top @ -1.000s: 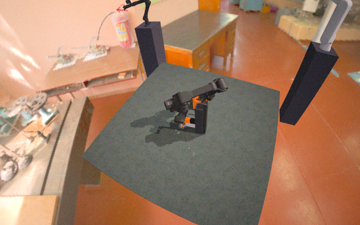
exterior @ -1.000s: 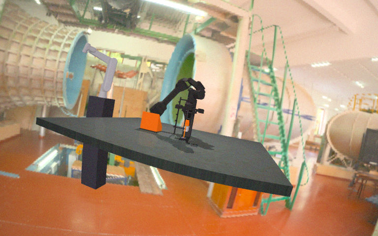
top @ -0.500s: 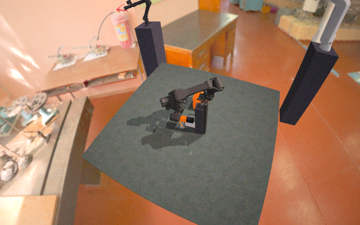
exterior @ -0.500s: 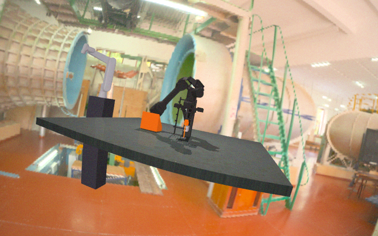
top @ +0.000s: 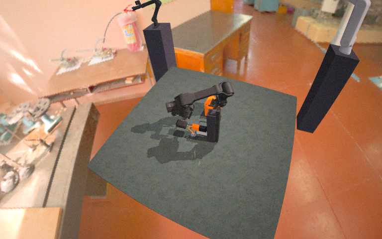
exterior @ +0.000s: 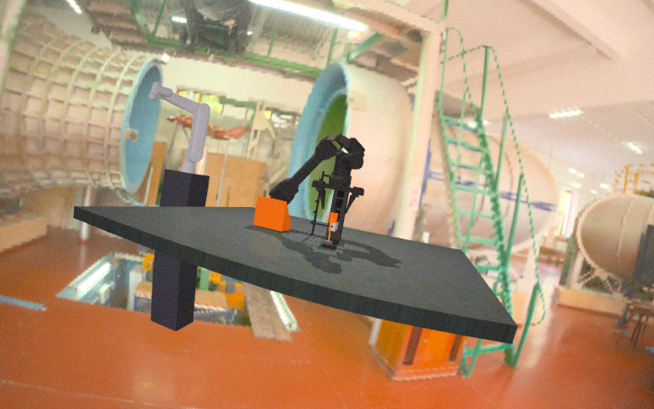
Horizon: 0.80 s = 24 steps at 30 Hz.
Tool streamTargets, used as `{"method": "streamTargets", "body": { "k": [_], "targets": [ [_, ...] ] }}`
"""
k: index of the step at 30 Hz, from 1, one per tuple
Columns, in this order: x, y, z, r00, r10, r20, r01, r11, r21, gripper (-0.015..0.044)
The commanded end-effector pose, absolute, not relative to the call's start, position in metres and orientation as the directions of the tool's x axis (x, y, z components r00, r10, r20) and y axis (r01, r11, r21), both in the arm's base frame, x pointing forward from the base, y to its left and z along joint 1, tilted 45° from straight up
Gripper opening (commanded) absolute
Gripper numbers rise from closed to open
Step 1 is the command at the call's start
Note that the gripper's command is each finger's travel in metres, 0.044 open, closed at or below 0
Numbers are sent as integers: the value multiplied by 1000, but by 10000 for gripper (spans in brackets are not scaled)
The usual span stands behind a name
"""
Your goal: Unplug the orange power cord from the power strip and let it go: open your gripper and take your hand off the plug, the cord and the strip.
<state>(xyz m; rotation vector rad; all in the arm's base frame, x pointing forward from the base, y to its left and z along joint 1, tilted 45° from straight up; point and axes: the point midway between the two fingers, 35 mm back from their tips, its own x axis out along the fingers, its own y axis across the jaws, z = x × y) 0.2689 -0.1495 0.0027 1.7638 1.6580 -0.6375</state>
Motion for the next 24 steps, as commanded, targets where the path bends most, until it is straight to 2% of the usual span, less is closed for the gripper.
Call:
{"method": "streamTargets", "body": {
  "k": [1, 24],
  "targets": [
    [267, -177, -16, 89, 690, -719, 994, -13, 111, 440],
    [267, -178, -17, 89, 690, -719, 994, -13, 111, 440]
  ]
}}
